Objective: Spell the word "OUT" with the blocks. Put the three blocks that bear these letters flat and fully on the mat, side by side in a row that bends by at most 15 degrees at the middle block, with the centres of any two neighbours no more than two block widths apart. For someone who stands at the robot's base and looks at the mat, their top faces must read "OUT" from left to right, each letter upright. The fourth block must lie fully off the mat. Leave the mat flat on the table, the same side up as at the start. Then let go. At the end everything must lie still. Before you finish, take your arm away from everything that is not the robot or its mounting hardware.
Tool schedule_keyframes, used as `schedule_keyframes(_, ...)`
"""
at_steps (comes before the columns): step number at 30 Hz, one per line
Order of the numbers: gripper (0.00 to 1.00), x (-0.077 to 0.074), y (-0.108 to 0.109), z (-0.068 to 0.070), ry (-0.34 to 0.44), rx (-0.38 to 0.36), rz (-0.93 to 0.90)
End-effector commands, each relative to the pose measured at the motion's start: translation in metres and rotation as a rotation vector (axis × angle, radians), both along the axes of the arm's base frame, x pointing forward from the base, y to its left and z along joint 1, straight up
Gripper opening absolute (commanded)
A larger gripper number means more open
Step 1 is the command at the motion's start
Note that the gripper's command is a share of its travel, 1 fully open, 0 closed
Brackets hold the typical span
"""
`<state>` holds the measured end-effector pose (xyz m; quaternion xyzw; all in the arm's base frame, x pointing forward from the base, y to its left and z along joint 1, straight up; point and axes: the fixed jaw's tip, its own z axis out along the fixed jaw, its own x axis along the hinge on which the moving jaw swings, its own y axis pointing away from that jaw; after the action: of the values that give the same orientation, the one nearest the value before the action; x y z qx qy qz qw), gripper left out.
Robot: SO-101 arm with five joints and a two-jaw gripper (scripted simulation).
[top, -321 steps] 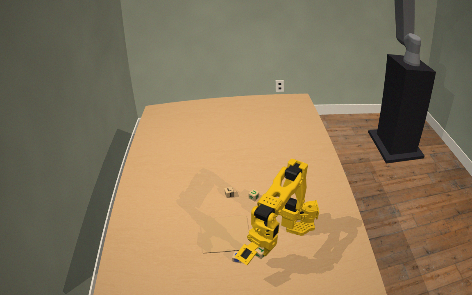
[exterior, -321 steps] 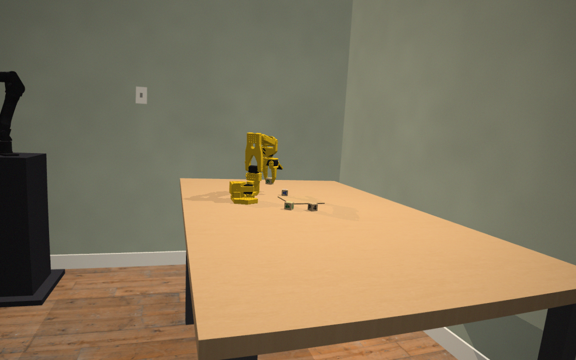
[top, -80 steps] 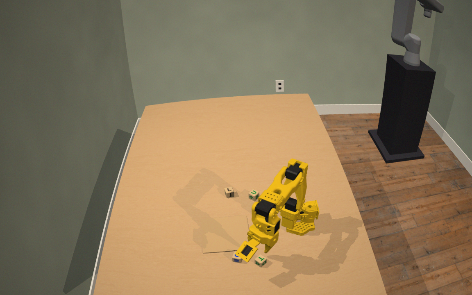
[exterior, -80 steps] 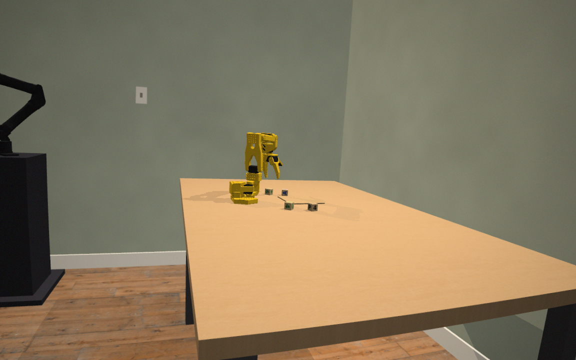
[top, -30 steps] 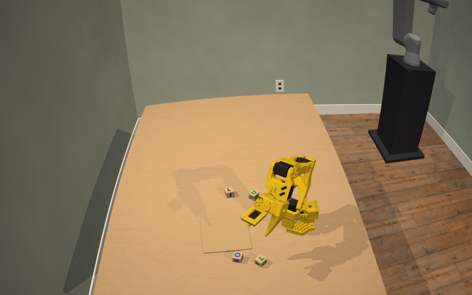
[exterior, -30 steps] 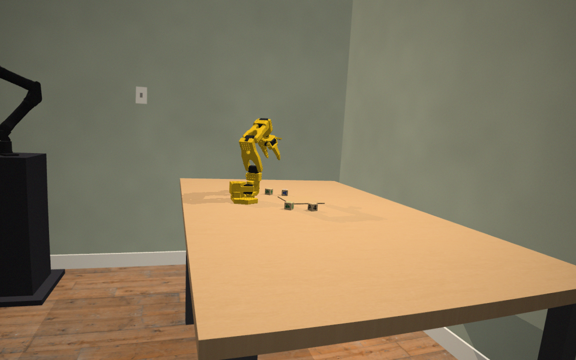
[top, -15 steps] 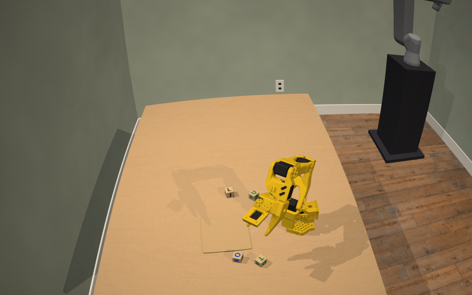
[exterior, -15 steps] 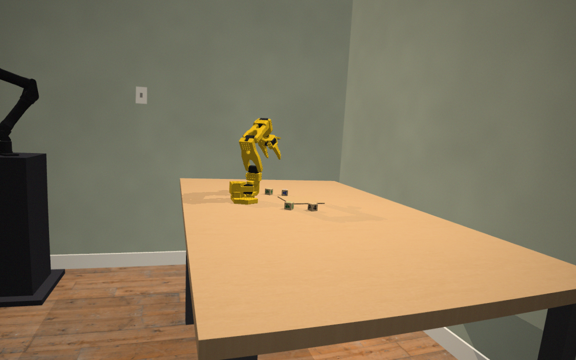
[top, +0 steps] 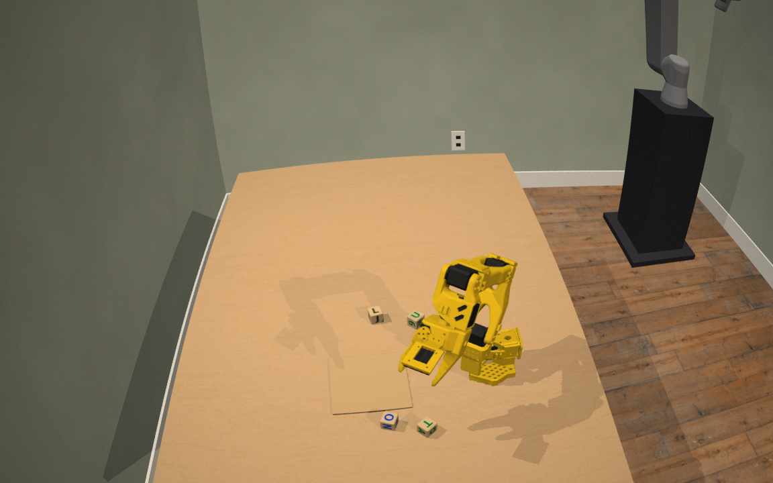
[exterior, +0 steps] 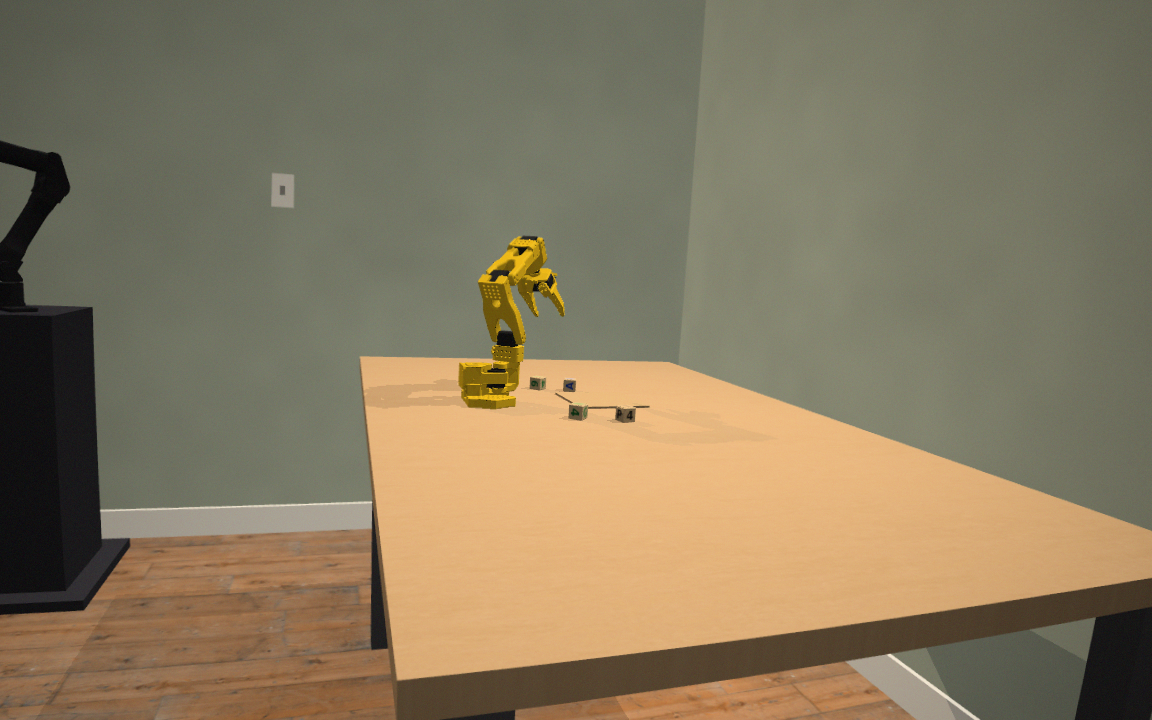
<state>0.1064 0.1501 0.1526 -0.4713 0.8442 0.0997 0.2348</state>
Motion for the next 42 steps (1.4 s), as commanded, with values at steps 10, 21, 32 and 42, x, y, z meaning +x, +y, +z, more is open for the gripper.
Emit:
schedule_keyframes(10,0.32,0.007,-0.001,0.010,-0.147,-0.049,0.211)
schedule_keyframes(21,0.32,0.015,-0.005,0.009,-0.294,-0.176,0.498)
schedule_keyframes(32,0.32,0.024,-0.009,0.009,-0.429,-0.304,0.776)
schedule_keyframes(42,0.32,0.033,-0.013,0.010,-0.553,-0.431,1.046)
